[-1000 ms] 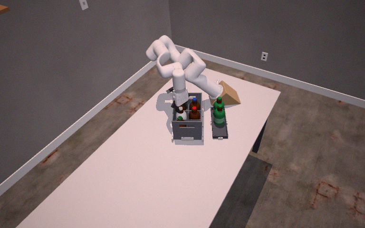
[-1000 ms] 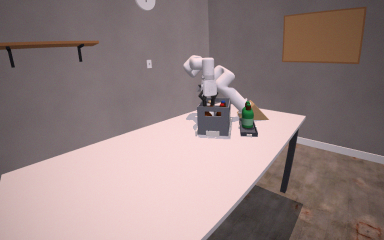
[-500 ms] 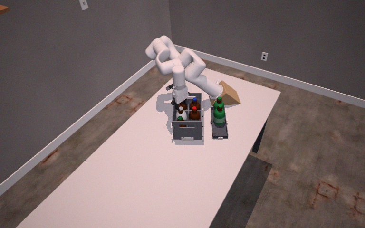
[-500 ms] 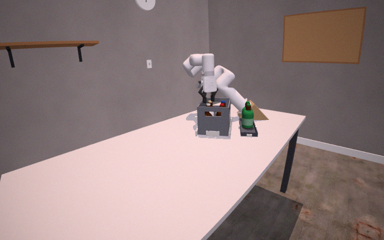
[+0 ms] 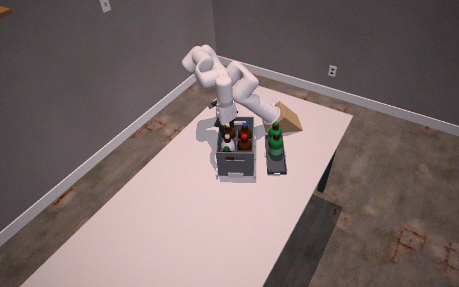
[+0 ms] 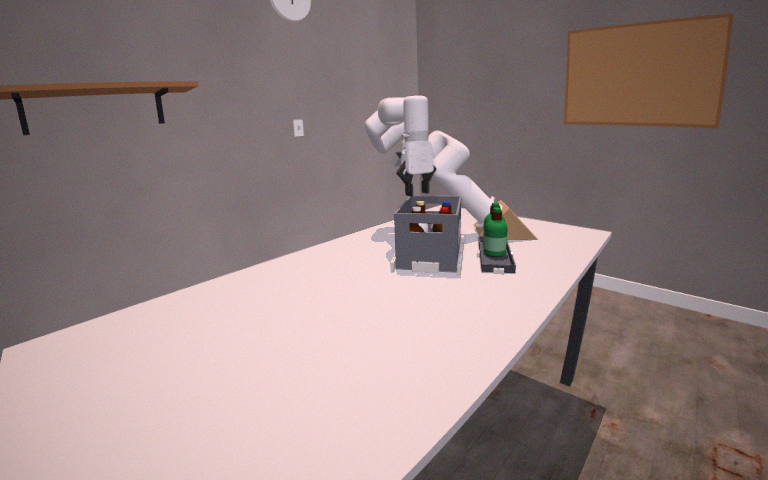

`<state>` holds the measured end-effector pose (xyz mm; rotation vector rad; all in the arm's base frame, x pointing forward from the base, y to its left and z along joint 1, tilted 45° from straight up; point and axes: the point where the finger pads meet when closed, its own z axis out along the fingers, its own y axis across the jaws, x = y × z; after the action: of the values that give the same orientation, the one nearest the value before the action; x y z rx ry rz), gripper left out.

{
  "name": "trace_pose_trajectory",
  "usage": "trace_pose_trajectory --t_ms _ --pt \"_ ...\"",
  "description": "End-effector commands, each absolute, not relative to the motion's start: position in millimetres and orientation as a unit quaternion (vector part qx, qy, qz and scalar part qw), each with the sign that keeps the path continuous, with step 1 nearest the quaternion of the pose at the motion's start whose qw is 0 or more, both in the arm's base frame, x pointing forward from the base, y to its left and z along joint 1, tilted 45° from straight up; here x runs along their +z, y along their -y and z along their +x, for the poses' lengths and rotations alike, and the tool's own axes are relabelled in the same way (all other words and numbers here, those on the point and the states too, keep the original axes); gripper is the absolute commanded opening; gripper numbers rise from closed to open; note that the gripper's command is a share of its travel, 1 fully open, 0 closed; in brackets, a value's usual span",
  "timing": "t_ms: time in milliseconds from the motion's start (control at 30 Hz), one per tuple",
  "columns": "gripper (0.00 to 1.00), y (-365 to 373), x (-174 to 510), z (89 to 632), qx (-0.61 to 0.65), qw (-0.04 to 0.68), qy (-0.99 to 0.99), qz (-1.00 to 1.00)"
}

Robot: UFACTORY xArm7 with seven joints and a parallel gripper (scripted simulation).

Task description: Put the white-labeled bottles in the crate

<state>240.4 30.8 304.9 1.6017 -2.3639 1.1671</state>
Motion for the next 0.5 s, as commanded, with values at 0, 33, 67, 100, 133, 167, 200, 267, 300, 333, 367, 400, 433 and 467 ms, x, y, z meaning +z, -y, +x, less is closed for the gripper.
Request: trace_pose_trajectory --t_ms 0,33,67,100,133,167,200,267,300,333,367,400,433,467 --pt "0.65 -36.8 312.1 237.6 0.379 0.027 0.766 0.519" --pt "0.65 -37.7 313.2 237.0 0.379 0.027 0.766 0.519" --pt "0.65 -38.6 314.3 236.5 0.379 0.027 0.766 0.519" --pt "0.65 -39.4 315.2 236.0 0.379 0.027 0.766 0.519" --pt "0.65 -40.1 316.1 235.6 0.379 0.027 0.766 0.519" --pt "0.65 -40.8 316.8 235.2 0.379 0.027 0.766 0.519" --pt "0.65 -41.4 317.5 234.9 0.379 0.027 0.766 0.519" --pt "0.65 -42.3 318.6 234.4 0.379 0.027 0.766 0.519" --pt "0.65 -42.6 319.0 234.2 0.379 0.027 0.766 0.519" --pt "0.65 -42.9 319.3 234.0 0.379 0.027 0.766 0.519" --pt "0.65 -42.9 319.3 234.0 0.379 0.027 0.766 0.519" --pt "0.65 -42.9 319.3 234.0 0.379 0.027 0.766 0.519" --pt "0.65 -43.1 319.6 233.9 0.379 0.027 0.766 0.519" --pt "0.65 -43.3 319.8 233.8 0.379 0.027 0.766 0.519"
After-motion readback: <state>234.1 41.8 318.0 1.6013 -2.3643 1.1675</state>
